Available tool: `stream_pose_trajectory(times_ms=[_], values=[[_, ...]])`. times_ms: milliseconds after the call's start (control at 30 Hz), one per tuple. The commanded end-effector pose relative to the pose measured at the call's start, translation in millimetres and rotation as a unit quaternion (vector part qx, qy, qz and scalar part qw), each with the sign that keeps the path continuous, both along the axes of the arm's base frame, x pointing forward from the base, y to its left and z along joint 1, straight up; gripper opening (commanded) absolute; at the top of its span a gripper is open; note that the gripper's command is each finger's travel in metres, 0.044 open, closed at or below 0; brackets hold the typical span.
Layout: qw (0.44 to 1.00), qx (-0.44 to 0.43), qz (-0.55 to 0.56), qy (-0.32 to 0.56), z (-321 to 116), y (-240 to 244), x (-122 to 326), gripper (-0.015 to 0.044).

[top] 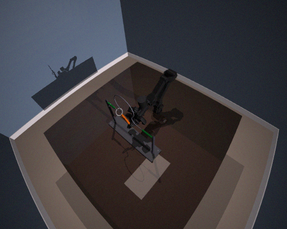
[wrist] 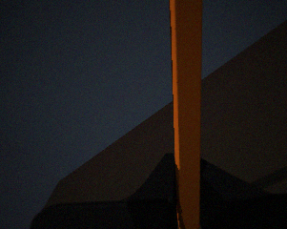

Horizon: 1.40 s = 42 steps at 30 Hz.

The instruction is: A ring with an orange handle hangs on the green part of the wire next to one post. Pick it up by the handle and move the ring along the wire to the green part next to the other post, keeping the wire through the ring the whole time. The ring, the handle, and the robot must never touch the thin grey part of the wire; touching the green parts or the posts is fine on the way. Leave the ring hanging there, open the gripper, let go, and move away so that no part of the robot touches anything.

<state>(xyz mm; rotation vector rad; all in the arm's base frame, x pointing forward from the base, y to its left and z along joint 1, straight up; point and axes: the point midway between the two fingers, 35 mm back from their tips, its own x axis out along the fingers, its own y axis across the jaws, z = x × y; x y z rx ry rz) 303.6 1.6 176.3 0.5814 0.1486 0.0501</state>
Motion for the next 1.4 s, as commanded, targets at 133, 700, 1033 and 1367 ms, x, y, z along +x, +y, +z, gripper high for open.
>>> stream_pose_trajectory(times_ms=[133, 700, 1033, 1367], values=[[0.995, 0.082, 0.036, 0.039, 21.4, 20.1, -13.9, -0.015], [0.941, 0.278, 0.153, 0.123, 79.3, 46.3, -48.0, -0.015], [0.897, 0.39, 0.177, 0.111, 114.5, 55.2, -51.5, -0.015], [0.852, 0.479, 0.187, 0.094, 144.3, 57.0, -52.0, -0.015]])
